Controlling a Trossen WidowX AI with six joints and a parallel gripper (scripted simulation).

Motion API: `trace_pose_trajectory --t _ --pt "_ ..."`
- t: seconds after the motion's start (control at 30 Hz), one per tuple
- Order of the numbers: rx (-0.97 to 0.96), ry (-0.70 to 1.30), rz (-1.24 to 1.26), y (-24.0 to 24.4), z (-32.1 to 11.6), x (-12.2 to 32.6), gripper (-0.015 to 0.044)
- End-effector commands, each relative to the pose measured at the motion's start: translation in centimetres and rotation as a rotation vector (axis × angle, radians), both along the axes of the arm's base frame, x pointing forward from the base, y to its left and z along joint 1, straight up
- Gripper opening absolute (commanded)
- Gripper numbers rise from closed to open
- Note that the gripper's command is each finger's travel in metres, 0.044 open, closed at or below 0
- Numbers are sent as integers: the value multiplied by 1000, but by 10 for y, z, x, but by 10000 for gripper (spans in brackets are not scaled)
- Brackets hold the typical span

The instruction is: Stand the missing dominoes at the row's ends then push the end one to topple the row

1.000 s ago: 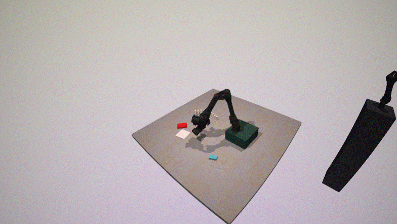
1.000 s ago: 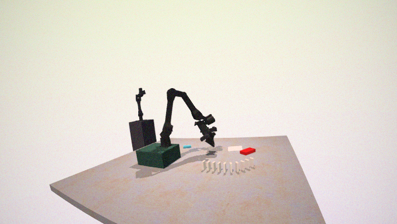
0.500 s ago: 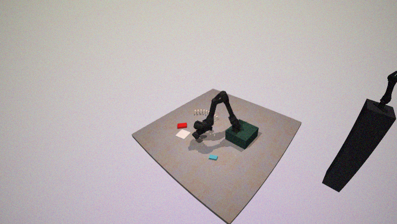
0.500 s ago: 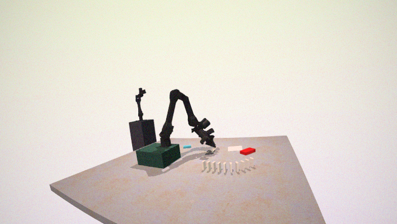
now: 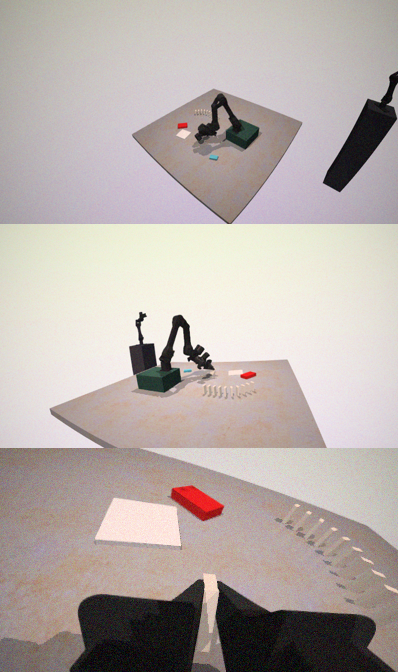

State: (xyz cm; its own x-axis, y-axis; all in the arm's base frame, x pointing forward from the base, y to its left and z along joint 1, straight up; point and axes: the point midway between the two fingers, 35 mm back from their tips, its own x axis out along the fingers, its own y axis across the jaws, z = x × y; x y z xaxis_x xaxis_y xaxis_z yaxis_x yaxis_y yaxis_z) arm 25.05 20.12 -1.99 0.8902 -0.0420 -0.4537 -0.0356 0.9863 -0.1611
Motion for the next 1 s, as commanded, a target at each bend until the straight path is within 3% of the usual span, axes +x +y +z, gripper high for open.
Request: trace_pose_trajectory --t 0.0,0.97 --pt "-7 -51 -2 -5 1 -7 26" --pt "121 -400 -105 -52 46 -58 26"
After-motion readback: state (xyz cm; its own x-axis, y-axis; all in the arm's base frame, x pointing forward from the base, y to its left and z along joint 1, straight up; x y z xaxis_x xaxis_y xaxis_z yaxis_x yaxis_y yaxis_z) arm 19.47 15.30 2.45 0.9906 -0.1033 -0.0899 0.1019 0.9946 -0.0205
